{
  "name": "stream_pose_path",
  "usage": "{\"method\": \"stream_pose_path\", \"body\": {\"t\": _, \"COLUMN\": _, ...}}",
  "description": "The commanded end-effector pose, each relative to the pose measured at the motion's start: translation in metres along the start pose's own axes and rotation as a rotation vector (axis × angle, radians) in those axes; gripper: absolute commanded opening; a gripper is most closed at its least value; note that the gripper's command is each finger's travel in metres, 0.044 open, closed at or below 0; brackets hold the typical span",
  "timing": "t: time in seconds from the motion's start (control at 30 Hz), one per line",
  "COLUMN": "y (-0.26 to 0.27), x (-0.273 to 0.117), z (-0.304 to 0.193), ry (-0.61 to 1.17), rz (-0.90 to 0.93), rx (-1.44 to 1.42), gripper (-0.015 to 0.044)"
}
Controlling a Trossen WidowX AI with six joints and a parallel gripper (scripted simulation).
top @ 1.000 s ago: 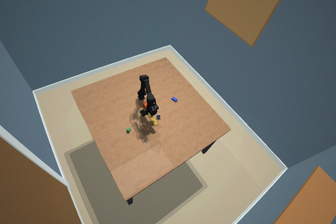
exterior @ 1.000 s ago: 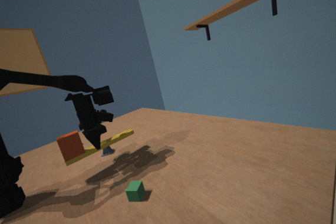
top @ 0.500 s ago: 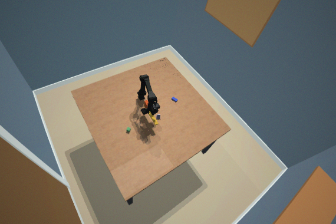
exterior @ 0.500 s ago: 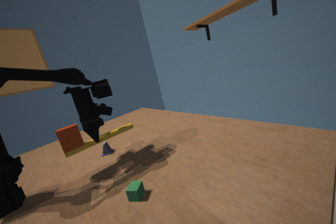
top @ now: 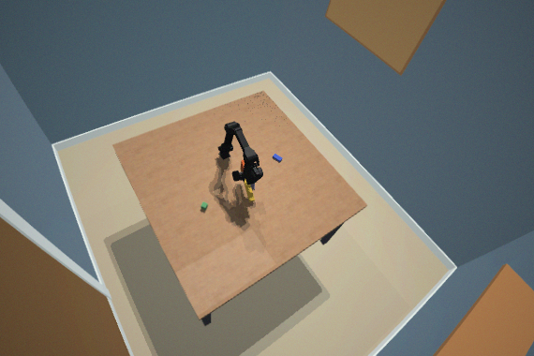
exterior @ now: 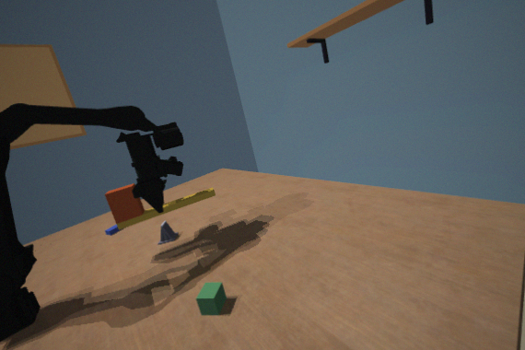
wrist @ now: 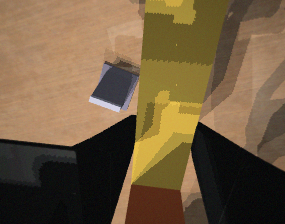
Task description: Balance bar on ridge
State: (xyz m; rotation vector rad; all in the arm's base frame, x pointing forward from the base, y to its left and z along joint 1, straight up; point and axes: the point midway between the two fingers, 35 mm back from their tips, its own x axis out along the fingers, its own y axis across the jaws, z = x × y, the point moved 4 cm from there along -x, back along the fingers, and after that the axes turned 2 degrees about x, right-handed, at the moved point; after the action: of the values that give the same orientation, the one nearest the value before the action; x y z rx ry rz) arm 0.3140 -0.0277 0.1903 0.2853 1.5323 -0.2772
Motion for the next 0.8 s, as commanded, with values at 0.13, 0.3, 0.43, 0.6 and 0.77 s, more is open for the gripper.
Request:
{"method": "stream_pose_path", "body": {"t": 0.13, "y": 0.032, "x": -0.003, "z": 0.008, "ry": -0.008, "rz": 0.002, "rx": 0.168, "gripper": 0.0}}
{"method": "stream_pose_path", "body": {"t": 0.3, "y": 0.047, "x": -0.002, "z": 0.011, "ry": -0.008, "rz": 0.004, "rx": 0.272, "gripper": 0.0}}
{"method": "stream_pose_path", "body": {"t": 0.43, "y": 0.048, "x": 0.0, "z": 0.011, "ry": -0.008, "rz": 0.004, "rx": 0.276, "gripper": 0.0}}
{"method": "stream_pose_path", "body": {"t": 0.6, "y": 0.049, "x": 0.007, "z": 0.011, "ry": -0.008, "rz": 0.004, "rx": 0.276, "gripper": 0.0}}
{"method": "stream_pose_path", "body": {"t": 0.77, "y": 0.049, "x": 0.015, "z": 0.012, "ry": -0.008, "rz": 0.004, "rx": 0.276, "gripper": 0.0}}
